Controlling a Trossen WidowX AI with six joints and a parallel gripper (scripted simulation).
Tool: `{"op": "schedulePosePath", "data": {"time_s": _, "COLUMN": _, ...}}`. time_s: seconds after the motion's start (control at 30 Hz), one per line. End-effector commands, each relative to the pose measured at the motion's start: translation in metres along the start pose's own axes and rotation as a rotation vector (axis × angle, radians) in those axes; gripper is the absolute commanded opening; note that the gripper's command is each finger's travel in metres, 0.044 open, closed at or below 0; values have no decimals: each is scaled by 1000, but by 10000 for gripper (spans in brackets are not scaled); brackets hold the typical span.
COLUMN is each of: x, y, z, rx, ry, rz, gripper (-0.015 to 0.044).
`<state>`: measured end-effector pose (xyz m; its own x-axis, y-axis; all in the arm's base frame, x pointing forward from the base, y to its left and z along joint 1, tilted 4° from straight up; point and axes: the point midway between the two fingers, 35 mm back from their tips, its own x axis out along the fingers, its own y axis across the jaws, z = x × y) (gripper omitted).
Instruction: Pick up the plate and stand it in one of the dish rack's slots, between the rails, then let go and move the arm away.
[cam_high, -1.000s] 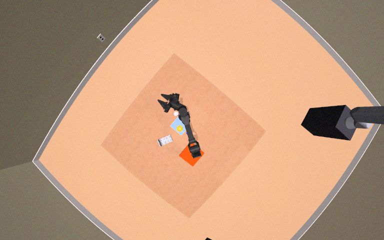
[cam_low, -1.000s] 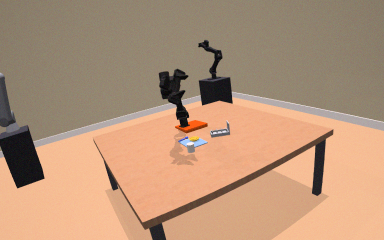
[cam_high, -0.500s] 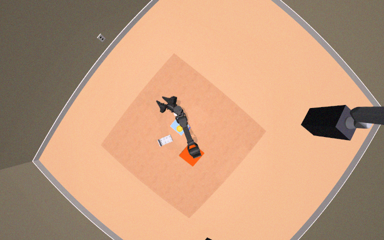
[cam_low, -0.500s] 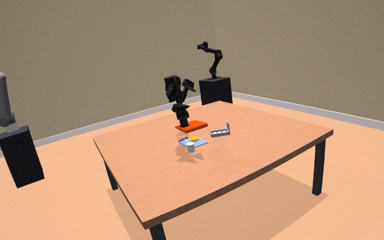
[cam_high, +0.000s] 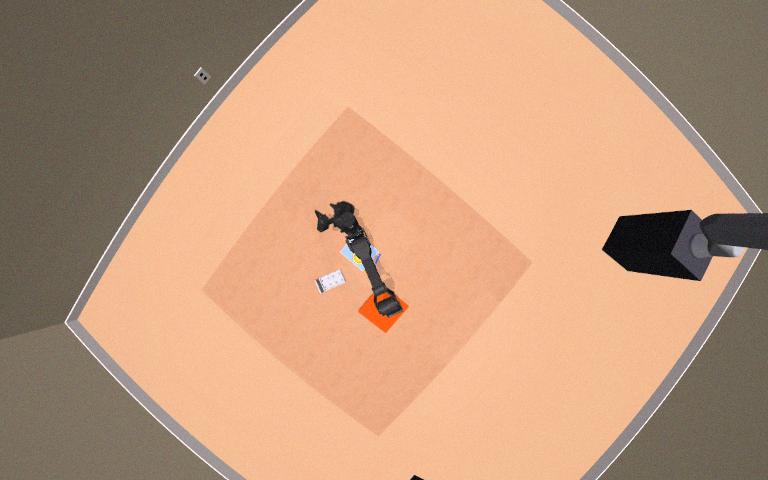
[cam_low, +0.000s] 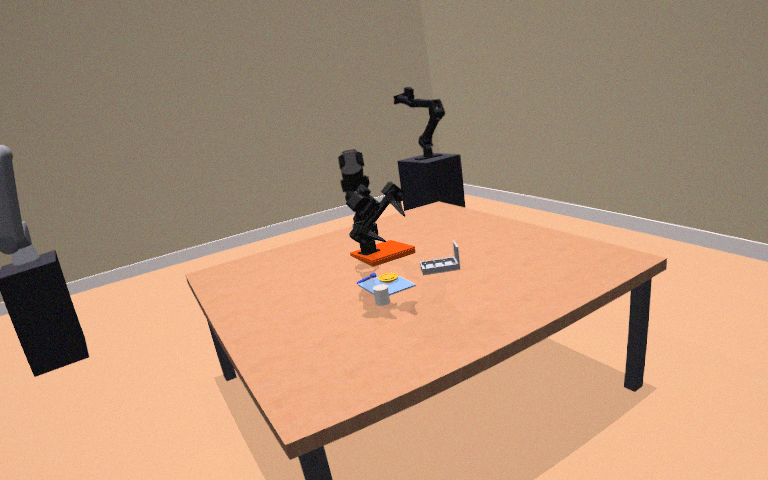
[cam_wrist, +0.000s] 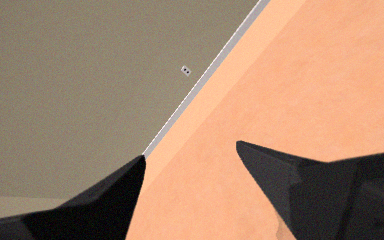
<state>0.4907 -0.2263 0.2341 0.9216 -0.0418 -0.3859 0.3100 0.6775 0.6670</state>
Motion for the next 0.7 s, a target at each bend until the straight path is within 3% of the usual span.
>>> {"op": "schedulePosePath", "data": {"time_s": 0.0, "x": -1, "y": -10, "z": -19, "rx": -37, "ry": 53, "rz": -67, "gripper": 400}}
{"op": "schedulePosePath", "data": {"time_s": 0.67, "x": -35, "y": -59, "z": -132, "rx": -281, "ry": 458, "rz": -364, "gripper": 400}}
